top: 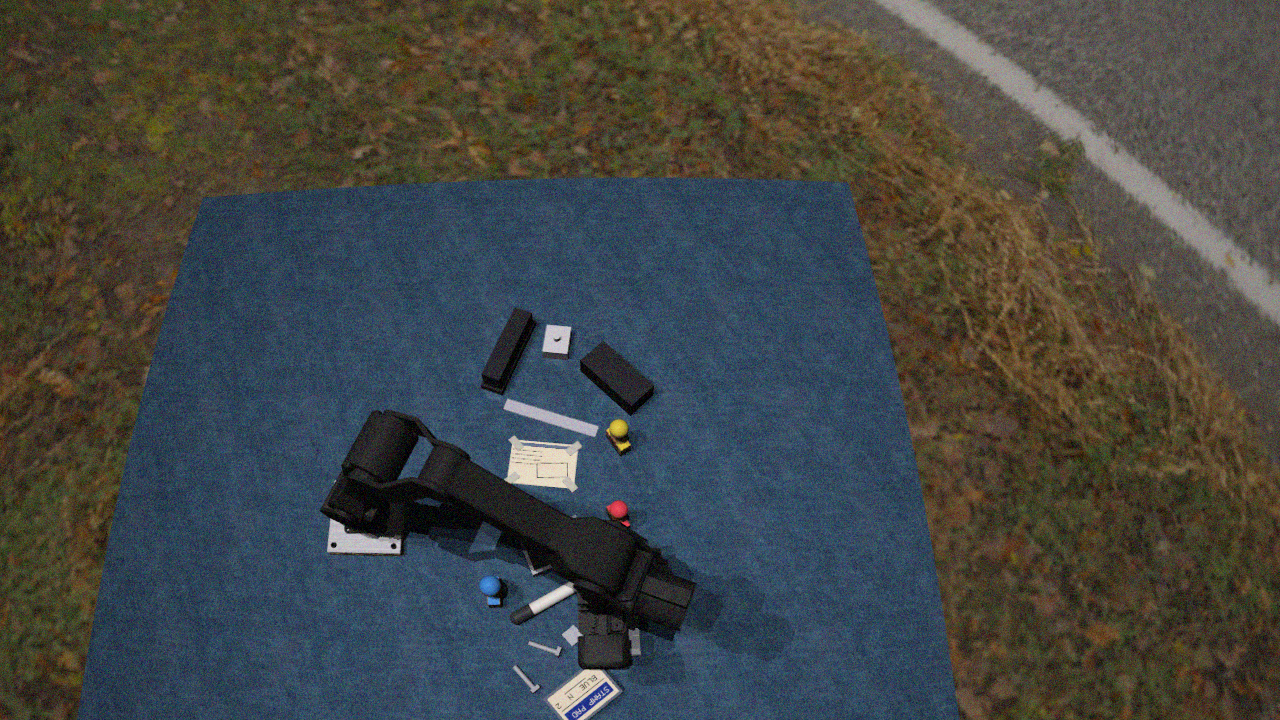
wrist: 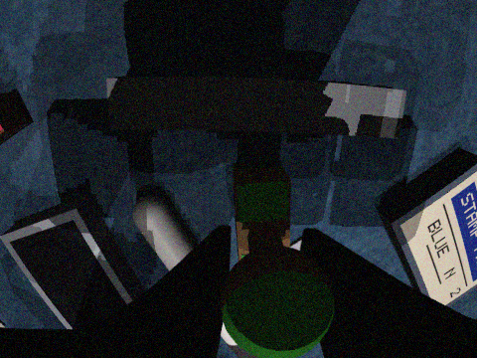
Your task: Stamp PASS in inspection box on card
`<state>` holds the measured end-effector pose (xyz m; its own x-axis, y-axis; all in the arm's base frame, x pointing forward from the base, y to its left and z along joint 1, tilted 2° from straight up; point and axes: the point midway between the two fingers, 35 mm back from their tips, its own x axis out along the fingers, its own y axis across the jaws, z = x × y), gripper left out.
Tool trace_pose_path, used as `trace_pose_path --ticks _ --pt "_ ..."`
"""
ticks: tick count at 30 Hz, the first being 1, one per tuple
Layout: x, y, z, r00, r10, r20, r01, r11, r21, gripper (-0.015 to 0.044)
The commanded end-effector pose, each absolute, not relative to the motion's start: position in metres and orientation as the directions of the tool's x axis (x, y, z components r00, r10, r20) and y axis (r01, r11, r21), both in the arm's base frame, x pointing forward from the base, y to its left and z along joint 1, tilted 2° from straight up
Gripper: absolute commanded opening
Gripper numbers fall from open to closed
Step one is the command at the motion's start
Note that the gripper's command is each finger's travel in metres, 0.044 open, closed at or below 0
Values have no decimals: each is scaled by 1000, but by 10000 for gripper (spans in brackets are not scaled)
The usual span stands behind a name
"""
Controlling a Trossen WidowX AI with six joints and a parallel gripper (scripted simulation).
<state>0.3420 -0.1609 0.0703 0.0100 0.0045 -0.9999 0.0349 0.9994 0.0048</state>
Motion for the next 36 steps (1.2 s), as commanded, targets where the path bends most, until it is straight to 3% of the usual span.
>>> trace_pose_path --ticks 1,36 --pt "342 -162 73 9 -1 -1000 38 999 0 0" --pt "342 -161 91 9 -4 -1000 38 999 -4 0"
